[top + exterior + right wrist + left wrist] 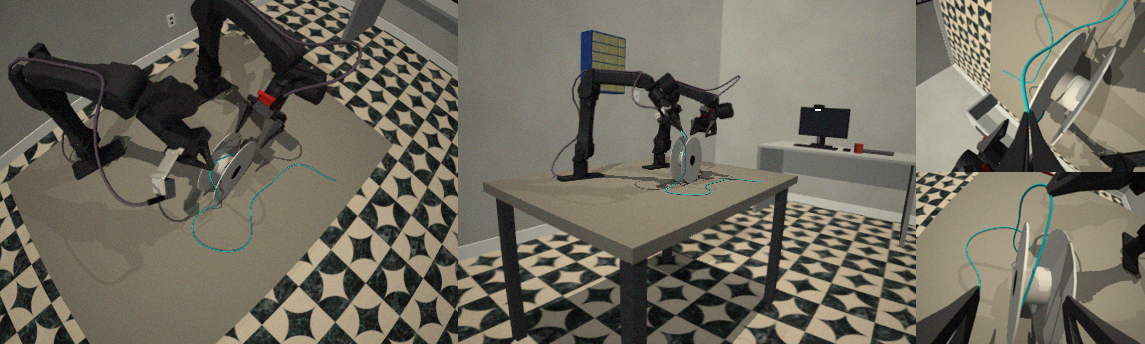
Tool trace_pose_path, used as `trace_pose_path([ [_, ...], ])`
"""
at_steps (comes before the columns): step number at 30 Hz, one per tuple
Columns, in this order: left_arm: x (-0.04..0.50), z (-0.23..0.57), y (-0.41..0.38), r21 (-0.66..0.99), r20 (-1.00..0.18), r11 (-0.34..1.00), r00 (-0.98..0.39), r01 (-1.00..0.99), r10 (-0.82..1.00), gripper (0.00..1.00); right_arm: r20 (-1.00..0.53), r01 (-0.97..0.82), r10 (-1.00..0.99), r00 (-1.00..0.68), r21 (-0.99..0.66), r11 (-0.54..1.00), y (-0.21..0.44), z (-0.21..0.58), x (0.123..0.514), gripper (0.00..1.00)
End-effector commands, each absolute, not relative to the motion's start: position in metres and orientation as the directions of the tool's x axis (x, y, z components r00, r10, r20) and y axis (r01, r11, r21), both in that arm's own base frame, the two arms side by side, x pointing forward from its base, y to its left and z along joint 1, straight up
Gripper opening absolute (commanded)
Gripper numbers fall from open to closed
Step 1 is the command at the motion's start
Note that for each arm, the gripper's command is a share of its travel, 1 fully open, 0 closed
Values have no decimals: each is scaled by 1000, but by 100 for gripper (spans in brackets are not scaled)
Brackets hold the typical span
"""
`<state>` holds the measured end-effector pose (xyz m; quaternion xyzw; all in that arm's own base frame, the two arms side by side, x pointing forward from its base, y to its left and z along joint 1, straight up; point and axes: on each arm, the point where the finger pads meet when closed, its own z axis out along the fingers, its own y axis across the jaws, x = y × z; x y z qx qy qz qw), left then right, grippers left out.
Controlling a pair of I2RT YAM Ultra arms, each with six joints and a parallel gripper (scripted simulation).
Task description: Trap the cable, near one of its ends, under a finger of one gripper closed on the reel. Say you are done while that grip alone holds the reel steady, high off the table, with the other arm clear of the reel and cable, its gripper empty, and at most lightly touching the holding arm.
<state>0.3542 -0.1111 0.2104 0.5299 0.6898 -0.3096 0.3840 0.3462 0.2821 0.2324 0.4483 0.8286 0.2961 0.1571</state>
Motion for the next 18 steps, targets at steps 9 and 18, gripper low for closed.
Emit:
trace_pose_path([
  [9, 354, 238, -113, 48, -872, 239, -76, 970, 484, 75, -9, 627, 836, -549, 657, 418, 277, 235, 345, 0],
  [18, 354, 238, -113, 49, -872, 239, -76, 970, 484, 75, -11, 633, 834, -552, 646, 427, 277, 231, 341, 0],
])
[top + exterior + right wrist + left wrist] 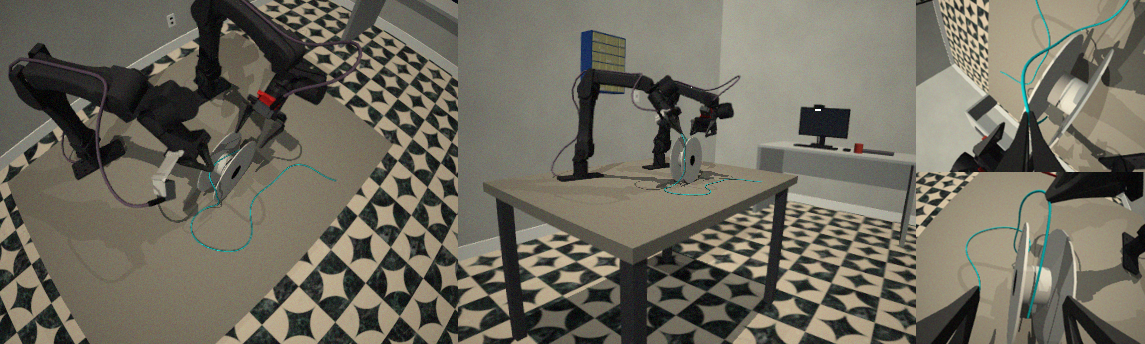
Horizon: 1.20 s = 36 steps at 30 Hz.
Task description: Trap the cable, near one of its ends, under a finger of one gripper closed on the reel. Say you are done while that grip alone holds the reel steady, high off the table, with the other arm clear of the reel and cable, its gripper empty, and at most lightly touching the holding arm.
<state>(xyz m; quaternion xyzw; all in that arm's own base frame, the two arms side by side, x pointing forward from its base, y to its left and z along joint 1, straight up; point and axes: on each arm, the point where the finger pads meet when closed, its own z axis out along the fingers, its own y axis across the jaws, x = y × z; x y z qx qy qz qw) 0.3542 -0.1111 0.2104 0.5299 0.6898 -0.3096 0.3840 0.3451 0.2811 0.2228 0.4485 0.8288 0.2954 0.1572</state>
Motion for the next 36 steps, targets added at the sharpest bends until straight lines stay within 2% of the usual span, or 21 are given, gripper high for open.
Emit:
trace_pose_path([
  [1, 354, 237, -113, 47, -872, 239, -77, 970, 484, 75, -10, 630, 833, -552, 650, 425, 277, 234, 341, 0],
  [36, 354, 234, -112, 46, -872, 241, -78, 970, 484, 75, -12, 637, 833, -553, 639, 432, 282, 234, 346, 0],
])
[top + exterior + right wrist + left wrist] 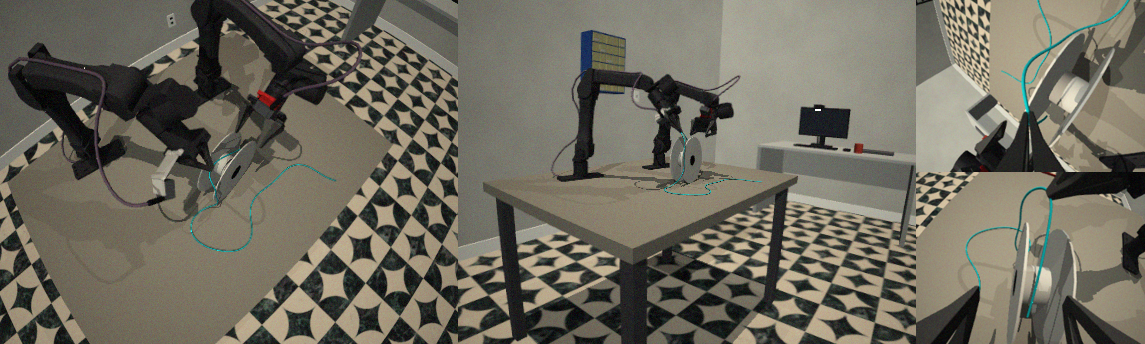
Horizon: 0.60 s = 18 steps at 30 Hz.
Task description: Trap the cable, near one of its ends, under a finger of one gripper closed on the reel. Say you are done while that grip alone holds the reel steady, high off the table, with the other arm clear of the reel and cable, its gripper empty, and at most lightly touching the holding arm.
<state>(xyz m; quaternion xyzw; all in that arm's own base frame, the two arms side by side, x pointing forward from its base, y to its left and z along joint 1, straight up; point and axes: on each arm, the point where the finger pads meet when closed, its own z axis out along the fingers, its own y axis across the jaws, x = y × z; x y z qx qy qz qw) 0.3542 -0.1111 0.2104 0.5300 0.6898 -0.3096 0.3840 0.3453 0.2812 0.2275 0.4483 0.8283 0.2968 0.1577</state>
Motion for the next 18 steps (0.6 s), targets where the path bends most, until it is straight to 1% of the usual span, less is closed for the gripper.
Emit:
trace_pose_path([
  [1, 354, 234, -112, 47, -872, 241, -78, 969, 484, 75, -12, 638, 833, -552, 637, 433, 281, 232, 346, 0],
  [18, 355, 237, -112, 51, -872, 241, -75, 969, 484, 75, -13, 644, 836, -548, 632, 432, 279, 224, 347, 0],
])
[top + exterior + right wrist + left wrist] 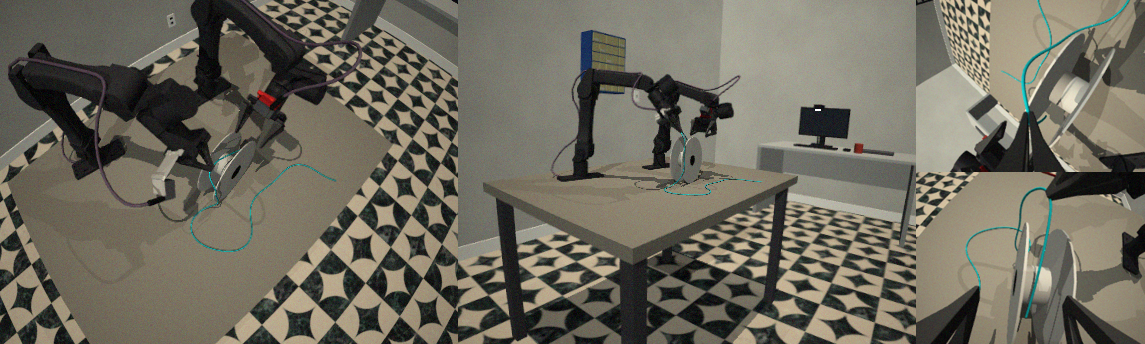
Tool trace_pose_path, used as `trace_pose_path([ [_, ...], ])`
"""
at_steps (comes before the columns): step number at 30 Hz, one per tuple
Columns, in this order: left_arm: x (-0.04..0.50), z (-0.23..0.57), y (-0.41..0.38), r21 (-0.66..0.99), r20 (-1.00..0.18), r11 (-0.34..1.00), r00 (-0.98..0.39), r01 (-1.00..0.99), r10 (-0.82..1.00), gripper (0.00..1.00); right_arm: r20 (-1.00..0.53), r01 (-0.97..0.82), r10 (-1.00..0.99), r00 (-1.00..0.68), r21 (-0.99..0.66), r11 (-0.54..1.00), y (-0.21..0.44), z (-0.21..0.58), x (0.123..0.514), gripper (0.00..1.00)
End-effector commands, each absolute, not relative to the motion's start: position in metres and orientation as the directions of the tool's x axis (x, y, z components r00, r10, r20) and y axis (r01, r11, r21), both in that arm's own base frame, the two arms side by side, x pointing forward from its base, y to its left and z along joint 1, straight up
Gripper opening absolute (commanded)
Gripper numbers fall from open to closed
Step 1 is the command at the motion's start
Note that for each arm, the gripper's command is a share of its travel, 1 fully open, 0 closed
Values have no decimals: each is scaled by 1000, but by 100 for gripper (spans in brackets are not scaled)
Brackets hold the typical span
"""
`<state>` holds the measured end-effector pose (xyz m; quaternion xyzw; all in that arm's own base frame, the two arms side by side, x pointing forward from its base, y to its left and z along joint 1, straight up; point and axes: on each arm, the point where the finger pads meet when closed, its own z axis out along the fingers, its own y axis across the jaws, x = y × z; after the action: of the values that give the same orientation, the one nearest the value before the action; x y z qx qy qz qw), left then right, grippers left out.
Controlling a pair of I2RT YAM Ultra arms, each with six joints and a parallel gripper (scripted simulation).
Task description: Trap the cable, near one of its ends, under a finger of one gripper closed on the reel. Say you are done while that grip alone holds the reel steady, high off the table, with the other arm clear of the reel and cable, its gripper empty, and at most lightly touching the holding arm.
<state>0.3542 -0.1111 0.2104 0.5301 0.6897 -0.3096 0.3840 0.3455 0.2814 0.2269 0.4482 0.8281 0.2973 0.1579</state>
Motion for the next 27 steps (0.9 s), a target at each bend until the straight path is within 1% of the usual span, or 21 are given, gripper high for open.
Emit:
trace_pose_path([
  [1, 355, 237, -112, 50, -872, 241, -75, 969, 484, 75, -14, 645, 836, -548, 629, 433, 278, 222, 347, 0],
  [10, 355, 238, -112, 50, -872, 242, -76, 969, 484, 75, -14, 647, 837, -546, 627, 433, 277, 221, 346, 0],
  [12, 354, 234, -112, 38, -872, 242, -86, 970, 483, 75, -9, 628, 838, -546, 658, 415, 281, 239, 352, 0],
  [27, 352, 227, -111, 33, -871, 243, -91, 969, 482, 75, -13, 644, 840, -543, 635, 426, 278, 225, 350, 0],
])
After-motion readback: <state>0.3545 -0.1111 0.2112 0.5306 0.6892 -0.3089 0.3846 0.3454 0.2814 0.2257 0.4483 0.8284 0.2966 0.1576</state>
